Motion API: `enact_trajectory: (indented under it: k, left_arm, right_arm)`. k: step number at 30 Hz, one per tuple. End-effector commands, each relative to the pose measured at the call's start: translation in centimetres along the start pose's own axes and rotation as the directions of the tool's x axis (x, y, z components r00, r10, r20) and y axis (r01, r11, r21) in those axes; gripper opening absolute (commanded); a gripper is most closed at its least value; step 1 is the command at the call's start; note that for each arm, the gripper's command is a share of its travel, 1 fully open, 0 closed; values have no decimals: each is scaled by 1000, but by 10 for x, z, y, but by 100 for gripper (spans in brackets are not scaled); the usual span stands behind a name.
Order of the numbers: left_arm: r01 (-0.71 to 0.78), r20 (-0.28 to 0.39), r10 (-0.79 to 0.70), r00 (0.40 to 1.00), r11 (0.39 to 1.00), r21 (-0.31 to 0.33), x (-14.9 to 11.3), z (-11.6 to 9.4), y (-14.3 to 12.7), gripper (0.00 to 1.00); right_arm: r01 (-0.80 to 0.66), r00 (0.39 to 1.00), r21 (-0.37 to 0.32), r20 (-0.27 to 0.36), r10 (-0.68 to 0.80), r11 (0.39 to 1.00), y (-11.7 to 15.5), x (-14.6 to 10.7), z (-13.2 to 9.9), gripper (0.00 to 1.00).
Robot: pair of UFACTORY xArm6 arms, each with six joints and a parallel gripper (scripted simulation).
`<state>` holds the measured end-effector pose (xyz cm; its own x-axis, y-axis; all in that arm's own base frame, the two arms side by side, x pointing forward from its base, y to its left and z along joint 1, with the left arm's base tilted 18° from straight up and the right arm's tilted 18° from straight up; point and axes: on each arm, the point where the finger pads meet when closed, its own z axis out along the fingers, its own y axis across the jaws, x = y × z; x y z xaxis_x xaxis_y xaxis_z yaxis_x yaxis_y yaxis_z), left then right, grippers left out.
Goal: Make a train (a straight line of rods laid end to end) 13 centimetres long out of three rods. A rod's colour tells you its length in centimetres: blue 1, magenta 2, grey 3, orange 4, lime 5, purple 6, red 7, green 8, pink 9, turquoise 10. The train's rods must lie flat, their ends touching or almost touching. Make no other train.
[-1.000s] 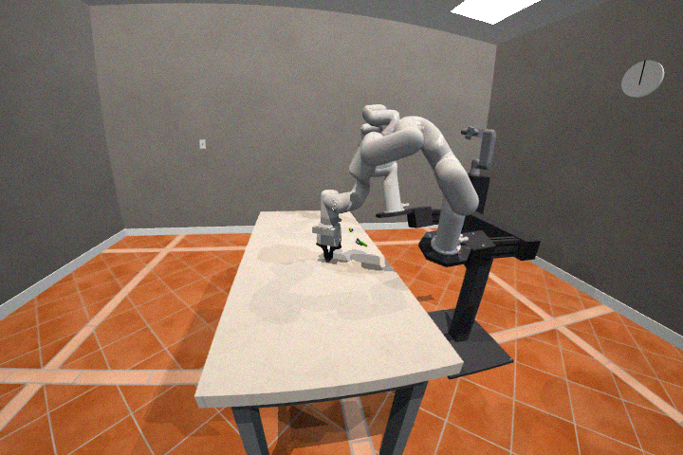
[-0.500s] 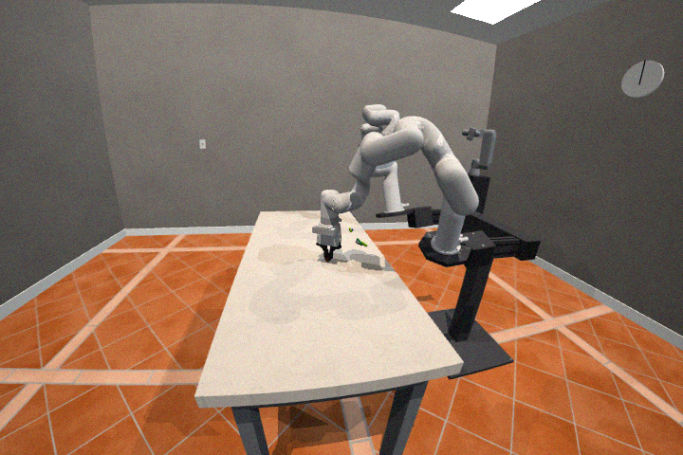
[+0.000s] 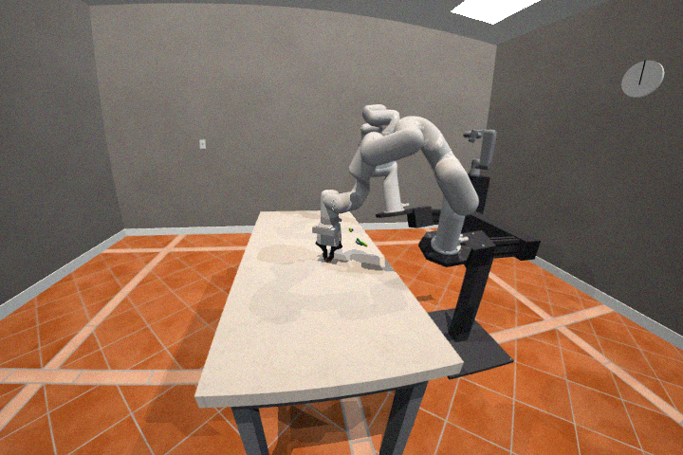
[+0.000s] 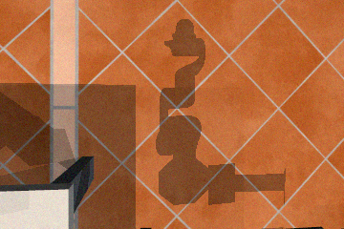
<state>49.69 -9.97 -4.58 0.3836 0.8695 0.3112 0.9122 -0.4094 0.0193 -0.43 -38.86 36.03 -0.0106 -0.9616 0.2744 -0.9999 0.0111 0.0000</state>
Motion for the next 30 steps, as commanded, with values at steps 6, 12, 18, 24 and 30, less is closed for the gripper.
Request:
enact_trajectory:
  k: [6, 12, 18, 24, 30]
  left_arm:
    - [1, 0, -1, 1000, 1000, -4, 0, -2, 2, 26]
    - [1, 0, -1, 1000, 1000, -4, 0, -2, 2, 26]
    - [1, 0, -1, 1000, 1000, -4, 0, -6, 2, 26]
    - [1, 0, -1, 1000, 1000, -5, 0, -19, 2, 26]
    - [1, 0, -1, 1000, 1000, -5, 0, -50, 2, 26]
  right_arm:
    - [0, 1000, 0, -4, 0, 1000, 0, 1, -1, 100]
    - [0, 1000, 0, -4, 0, 1000, 0, 1, -1, 100]
    - [0, 1000, 0, -4, 0, 1000, 0, 1, -1, 100]
    - [0, 1000, 0, -4, 0, 1000, 0, 1, -1, 100]
    - [0, 1000, 0, -4, 0, 1000, 0, 1, -1, 100]
